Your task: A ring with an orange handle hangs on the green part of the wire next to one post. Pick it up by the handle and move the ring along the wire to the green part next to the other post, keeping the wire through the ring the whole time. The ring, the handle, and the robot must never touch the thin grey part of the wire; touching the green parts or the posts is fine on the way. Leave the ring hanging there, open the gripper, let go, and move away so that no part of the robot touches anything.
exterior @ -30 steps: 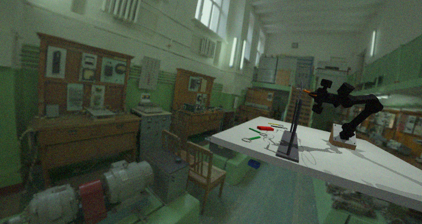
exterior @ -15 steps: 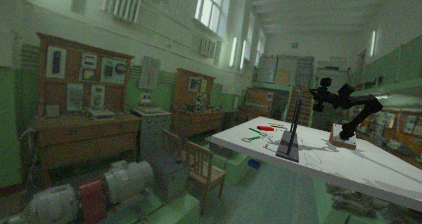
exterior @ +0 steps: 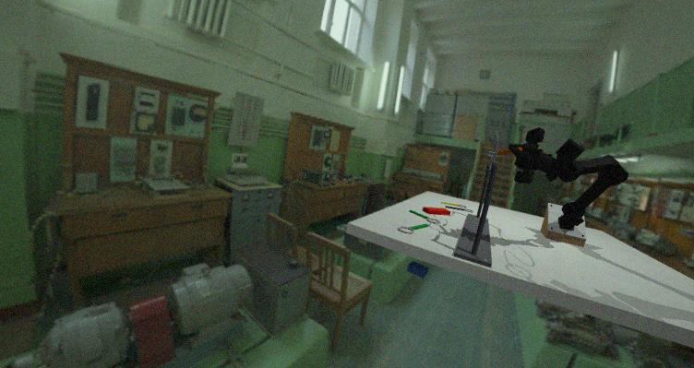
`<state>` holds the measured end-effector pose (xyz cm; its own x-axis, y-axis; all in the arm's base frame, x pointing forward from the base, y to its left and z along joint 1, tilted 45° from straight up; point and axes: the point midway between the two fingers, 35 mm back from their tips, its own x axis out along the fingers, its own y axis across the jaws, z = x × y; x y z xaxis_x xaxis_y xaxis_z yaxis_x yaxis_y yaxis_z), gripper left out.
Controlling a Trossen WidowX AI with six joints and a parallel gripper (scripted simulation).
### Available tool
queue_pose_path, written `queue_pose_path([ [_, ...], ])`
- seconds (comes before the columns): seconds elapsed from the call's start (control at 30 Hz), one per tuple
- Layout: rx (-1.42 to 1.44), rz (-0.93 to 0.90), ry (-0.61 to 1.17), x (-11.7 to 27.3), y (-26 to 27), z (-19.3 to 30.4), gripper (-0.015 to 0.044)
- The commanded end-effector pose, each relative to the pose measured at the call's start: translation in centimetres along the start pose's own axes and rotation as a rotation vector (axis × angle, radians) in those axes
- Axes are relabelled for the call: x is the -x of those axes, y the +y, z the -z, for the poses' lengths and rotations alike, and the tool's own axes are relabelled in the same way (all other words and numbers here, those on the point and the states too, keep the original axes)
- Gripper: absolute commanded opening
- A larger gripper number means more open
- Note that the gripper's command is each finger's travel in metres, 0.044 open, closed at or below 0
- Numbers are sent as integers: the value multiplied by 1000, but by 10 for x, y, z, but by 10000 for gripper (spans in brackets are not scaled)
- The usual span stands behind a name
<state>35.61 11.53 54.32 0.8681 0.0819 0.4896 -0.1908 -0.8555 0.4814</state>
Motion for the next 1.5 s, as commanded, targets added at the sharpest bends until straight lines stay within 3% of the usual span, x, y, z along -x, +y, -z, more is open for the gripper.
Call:
queue_pose_path([
  [0.0, -12, -10, -2, 0, -2, 0, -150],
  [0.77, 284, 155, 37, 11, -61, -6, -150],
  [1.47, 733, 408, 96, 41, -124, -45, -150],
])
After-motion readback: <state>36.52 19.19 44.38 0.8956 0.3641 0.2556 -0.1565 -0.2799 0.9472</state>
